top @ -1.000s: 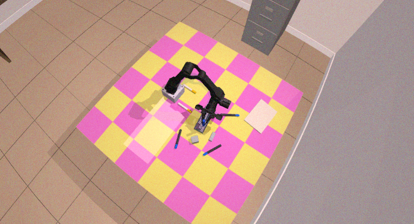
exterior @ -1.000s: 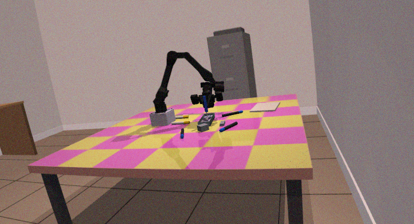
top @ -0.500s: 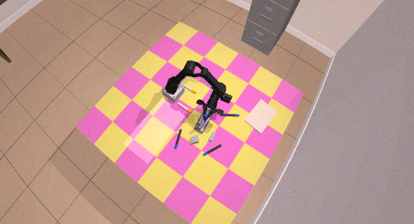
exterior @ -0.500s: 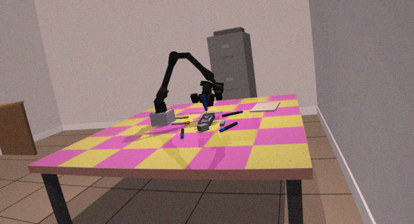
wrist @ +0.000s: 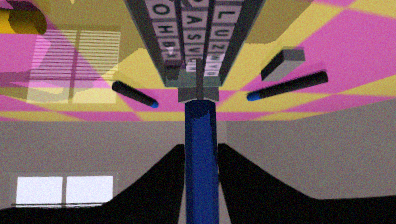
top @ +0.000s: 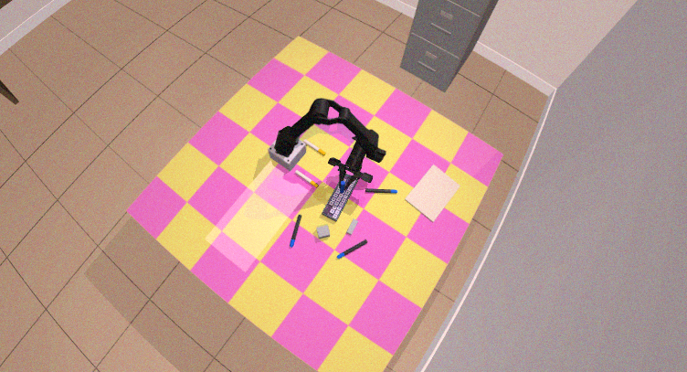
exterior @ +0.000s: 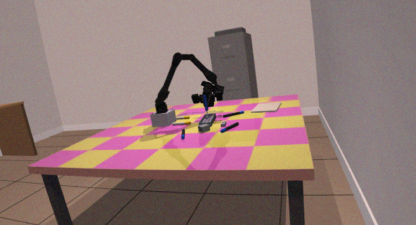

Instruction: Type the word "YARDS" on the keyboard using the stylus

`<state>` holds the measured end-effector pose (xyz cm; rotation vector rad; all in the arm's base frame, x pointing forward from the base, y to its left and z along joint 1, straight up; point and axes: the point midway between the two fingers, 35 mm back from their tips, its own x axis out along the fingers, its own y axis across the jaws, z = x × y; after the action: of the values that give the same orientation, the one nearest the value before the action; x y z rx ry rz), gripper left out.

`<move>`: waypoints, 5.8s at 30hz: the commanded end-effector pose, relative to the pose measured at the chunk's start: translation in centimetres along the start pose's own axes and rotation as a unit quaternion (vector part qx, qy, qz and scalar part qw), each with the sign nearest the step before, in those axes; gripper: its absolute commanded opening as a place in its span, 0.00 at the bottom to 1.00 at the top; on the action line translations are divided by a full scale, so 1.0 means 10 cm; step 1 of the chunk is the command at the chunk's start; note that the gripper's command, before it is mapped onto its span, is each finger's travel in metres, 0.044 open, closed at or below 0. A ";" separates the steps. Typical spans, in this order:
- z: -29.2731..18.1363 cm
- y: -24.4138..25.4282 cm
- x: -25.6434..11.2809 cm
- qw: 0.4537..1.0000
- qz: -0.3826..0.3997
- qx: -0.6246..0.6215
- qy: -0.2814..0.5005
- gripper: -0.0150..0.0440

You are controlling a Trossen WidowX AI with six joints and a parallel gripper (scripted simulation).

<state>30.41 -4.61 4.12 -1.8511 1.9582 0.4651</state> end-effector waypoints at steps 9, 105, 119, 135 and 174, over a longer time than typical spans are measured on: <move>0.12 0.02 0.06 1.000 0.004 -0.003 0.000 0.39; -0.49 0.02 0.63 1.000 0.003 -0.003 0.004 0.25; -0.29 0.03 0.75 1.000 0.004 -0.003 0.004 0.39; -0.24 0.03 0.79 1.000 0.004 -0.003 0.004 0.39; -0.22 0.02 0.80 1.000 0.004 -0.003 0.004 0.39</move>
<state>29.64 -12.56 1.41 -1.8492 1.9719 0.4686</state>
